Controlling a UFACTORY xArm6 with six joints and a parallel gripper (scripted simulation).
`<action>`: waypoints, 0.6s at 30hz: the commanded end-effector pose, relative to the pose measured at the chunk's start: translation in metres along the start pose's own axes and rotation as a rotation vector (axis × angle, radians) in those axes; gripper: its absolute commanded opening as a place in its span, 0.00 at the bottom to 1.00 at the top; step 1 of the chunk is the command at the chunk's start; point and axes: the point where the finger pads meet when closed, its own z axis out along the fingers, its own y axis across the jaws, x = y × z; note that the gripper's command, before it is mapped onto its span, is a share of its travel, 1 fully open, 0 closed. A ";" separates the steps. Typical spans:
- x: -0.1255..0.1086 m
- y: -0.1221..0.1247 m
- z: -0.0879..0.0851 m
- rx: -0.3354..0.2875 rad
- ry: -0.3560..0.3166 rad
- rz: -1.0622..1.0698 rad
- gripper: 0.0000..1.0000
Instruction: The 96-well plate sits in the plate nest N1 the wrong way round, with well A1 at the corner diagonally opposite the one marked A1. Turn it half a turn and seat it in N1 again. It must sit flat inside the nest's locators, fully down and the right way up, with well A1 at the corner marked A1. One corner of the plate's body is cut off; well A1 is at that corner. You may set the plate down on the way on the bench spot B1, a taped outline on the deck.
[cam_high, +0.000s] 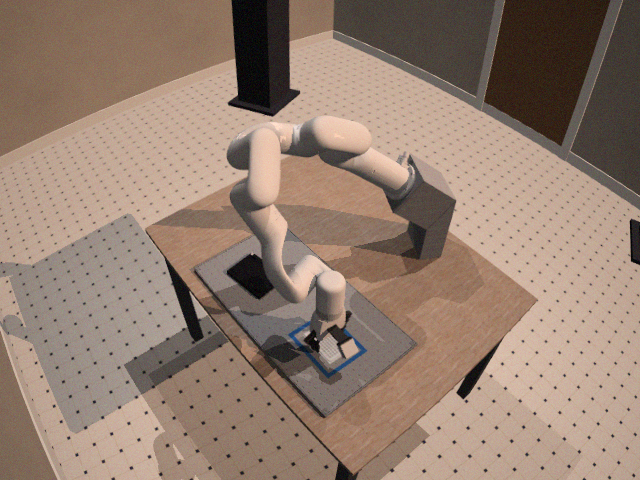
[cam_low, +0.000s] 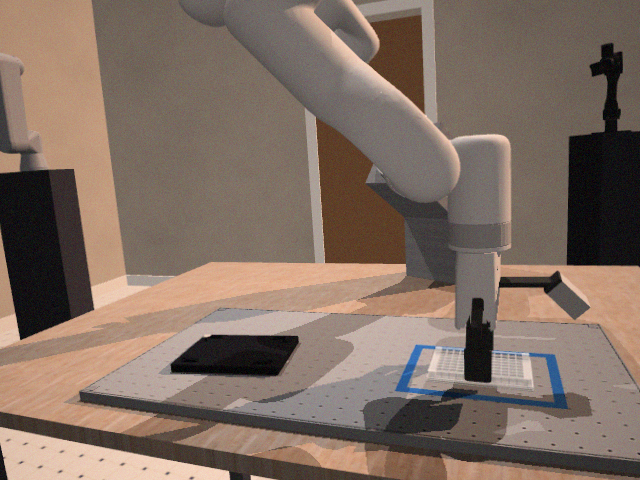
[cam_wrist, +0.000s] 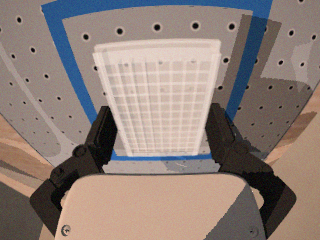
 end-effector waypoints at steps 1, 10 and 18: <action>0.001 0.001 -0.001 -0.001 0.002 0.000 1.00; 0.001 0.001 -0.001 -0.001 0.002 0.000 1.00; 0.001 0.001 -0.006 -0.001 0.002 0.000 1.00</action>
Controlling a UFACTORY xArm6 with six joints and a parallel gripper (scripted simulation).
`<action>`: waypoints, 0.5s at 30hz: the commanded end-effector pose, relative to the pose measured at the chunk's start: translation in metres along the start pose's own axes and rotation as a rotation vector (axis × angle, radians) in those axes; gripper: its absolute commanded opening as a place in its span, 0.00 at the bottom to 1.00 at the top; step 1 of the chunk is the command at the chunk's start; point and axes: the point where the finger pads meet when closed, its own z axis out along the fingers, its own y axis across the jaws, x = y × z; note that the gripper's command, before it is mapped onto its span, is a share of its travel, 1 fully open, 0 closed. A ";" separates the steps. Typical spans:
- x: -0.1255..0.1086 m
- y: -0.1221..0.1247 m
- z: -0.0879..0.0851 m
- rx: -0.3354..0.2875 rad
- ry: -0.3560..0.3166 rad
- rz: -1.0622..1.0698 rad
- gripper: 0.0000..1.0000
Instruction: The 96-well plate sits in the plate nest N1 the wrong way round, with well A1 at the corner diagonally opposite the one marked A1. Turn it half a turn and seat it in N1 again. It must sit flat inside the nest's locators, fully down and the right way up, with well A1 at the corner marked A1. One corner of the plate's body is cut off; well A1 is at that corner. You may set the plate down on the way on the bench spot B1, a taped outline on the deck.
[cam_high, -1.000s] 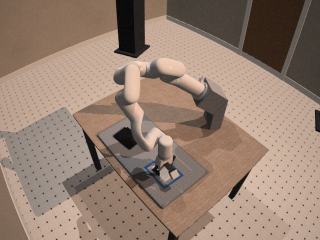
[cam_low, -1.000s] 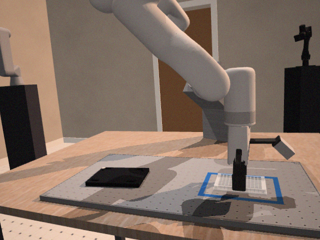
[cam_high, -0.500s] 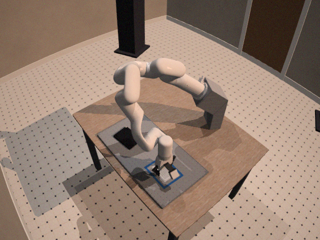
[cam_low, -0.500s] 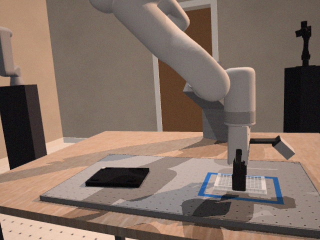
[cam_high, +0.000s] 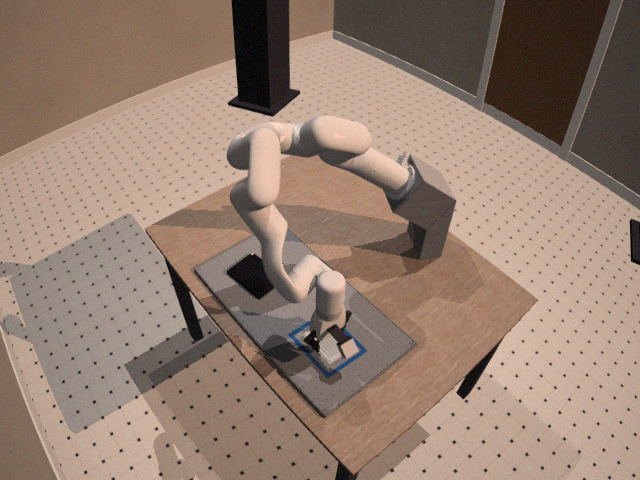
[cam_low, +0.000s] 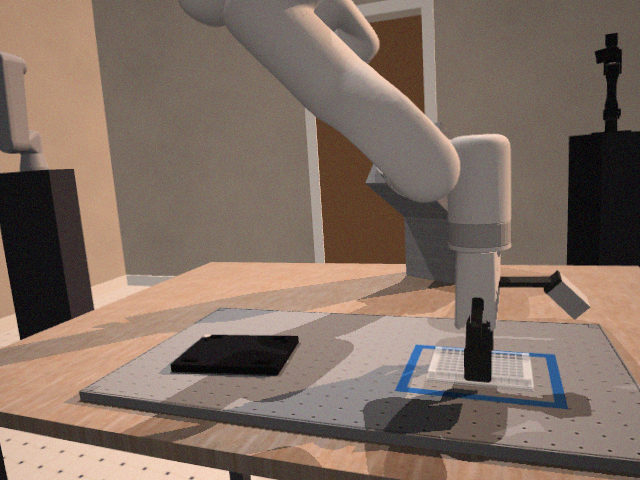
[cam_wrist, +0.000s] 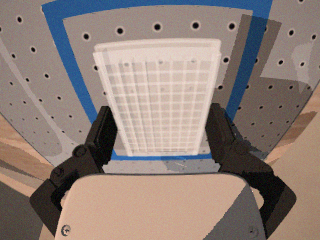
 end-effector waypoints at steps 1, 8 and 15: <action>0.001 0.001 -0.008 -0.002 0.002 0.000 1.00; 0.001 0.001 -0.024 -0.002 0.002 0.000 1.00; 0.001 0.001 -0.040 -0.002 0.002 0.000 1.00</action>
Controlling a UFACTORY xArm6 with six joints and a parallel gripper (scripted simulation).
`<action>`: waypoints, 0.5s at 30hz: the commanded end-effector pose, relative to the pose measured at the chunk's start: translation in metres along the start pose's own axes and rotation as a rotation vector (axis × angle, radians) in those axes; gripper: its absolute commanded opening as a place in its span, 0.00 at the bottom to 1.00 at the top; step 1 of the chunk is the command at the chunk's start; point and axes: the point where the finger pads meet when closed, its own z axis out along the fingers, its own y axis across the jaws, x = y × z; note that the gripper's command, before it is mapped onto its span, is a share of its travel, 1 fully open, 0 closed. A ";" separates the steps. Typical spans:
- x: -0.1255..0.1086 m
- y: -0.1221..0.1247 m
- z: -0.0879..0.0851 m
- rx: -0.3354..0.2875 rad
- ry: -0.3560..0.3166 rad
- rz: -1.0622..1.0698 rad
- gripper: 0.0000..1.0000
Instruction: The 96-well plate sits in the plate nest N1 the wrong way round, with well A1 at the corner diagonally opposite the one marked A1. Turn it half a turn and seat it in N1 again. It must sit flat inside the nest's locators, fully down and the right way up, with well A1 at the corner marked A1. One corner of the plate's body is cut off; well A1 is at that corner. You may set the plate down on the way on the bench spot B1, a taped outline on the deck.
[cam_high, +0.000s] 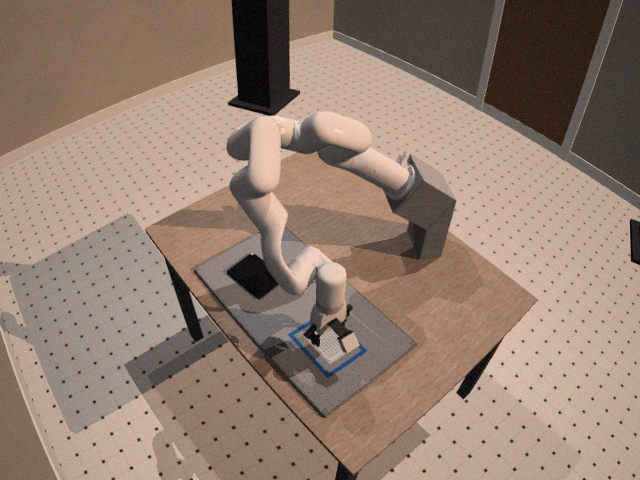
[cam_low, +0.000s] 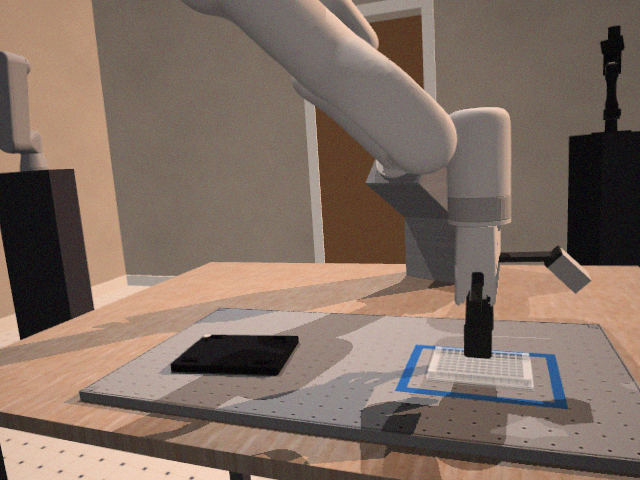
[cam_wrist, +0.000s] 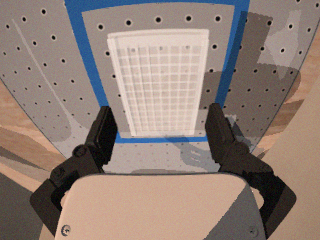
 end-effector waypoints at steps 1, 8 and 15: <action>0.001 0.001 -0.012 -0.002 0.002 0.001 1.00; 0.001 0.001 -0.031 -0.002 0.002 0.001 1.00; 0.001 0.001 -0.044 -0.002 0.002 0.001 1.00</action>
